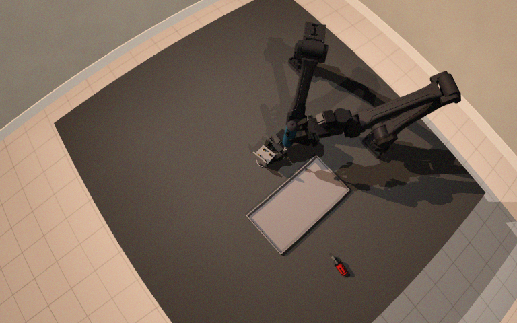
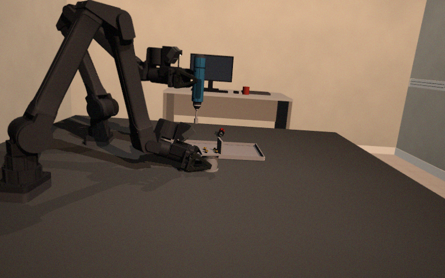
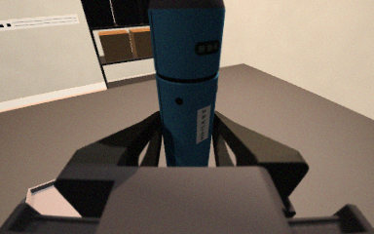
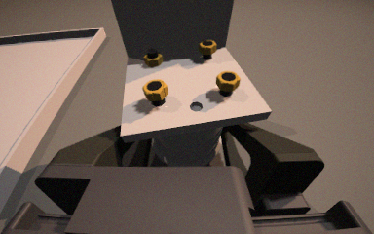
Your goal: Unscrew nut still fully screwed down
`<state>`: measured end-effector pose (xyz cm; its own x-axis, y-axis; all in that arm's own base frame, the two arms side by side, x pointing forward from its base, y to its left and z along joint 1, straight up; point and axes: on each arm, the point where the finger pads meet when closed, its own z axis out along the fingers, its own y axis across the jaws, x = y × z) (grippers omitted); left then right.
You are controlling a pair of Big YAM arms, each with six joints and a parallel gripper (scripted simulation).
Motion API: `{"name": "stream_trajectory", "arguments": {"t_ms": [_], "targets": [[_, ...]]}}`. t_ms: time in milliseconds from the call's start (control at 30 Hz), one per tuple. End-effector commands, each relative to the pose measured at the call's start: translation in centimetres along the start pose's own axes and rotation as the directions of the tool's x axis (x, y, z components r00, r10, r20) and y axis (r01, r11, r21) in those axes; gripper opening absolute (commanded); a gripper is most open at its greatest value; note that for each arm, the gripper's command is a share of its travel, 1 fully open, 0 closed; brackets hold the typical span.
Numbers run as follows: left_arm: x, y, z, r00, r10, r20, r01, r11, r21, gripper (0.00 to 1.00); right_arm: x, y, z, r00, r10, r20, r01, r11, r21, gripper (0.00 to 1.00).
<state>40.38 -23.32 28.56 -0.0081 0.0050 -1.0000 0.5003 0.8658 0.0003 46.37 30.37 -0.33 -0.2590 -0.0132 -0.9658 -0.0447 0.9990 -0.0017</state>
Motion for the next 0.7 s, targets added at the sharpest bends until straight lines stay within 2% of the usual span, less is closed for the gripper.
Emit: {"name": "stream_trajectory", "arguments": {"t_ms": [0, 667], "targets": [[-7.65, 0.5, 1.11, 0.986, -0.01, 0.168, 0.012, 1.0, -0.008, 0.42, -0.97, 0.4, 0.34, 1.0, 0.018, 0.019, -0.017, 1.0, -0.004, 0.59], [-7.78, 0.51, 1.19, 0.985, -0.01, 0.171, 0.012, 1.0, -0.008, 0.42, -0.97, 0.4, 0.34, 1.0, 0.018, 0.019, -0.017, 1.0, -0.004, 0.59]]}}
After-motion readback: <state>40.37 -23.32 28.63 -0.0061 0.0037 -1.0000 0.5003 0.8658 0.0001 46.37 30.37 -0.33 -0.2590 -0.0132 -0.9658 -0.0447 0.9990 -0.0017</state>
